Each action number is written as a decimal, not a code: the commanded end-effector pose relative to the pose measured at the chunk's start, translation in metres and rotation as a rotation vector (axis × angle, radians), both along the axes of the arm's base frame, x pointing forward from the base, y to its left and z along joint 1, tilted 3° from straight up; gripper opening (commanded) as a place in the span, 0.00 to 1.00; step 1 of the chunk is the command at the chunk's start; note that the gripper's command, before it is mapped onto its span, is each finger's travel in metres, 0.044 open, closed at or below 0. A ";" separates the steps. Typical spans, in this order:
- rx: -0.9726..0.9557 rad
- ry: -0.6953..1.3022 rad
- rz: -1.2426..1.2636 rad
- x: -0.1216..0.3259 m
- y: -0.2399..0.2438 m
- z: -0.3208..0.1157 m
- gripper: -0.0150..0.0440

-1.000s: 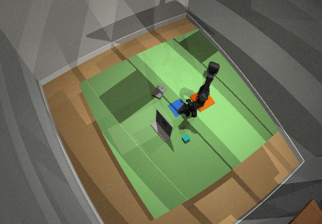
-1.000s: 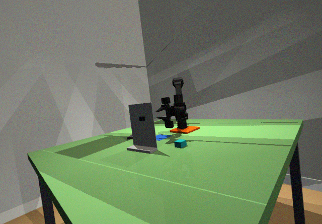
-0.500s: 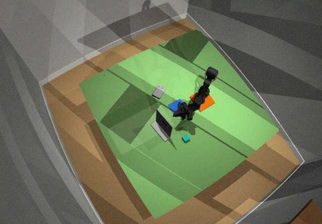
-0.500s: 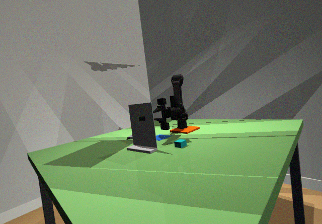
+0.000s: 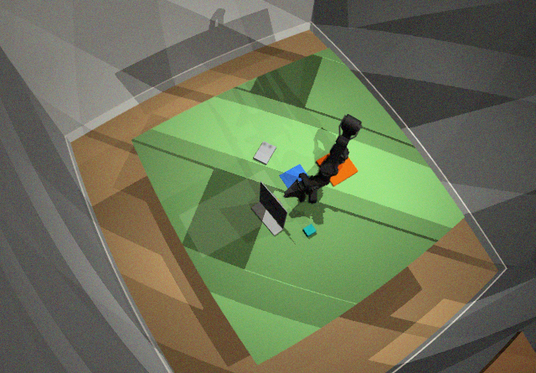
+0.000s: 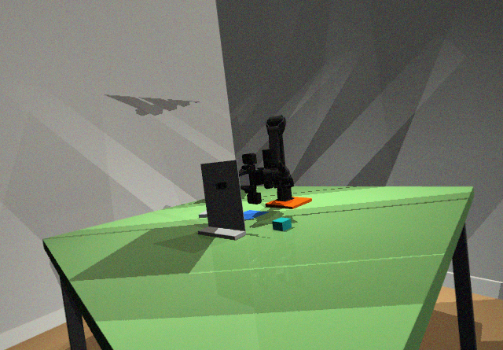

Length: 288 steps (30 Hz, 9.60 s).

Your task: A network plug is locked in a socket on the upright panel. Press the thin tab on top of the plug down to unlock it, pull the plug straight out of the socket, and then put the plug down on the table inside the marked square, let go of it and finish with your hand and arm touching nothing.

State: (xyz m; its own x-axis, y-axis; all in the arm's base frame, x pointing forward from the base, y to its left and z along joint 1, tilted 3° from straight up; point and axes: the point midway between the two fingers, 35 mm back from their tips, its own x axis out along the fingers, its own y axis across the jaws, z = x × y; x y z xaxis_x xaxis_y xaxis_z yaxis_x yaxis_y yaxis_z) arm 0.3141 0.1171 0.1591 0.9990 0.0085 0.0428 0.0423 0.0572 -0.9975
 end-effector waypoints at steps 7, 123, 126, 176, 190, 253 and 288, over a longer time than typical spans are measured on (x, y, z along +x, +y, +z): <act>-0.008 0.004 0.003 0.016 0.005 0.000 0.52; -0.009 0.006 0.003 -0.006 0.001 -0.003 0.25; -0.009 0.006 0.003 -0.009 0.001 -0.004 0.25; -0.008 0.010 0.004 -0.030 -0.005 0.030 0.25; -0.009 0.008 0.003 -0.039 -0.012 0.050 0.25; -0.064 0.958 0.105 -0.100 -0.104 -0.057 0.25; -0.062 0.961 0.106 -0.098 -0.103 -0.101 0.25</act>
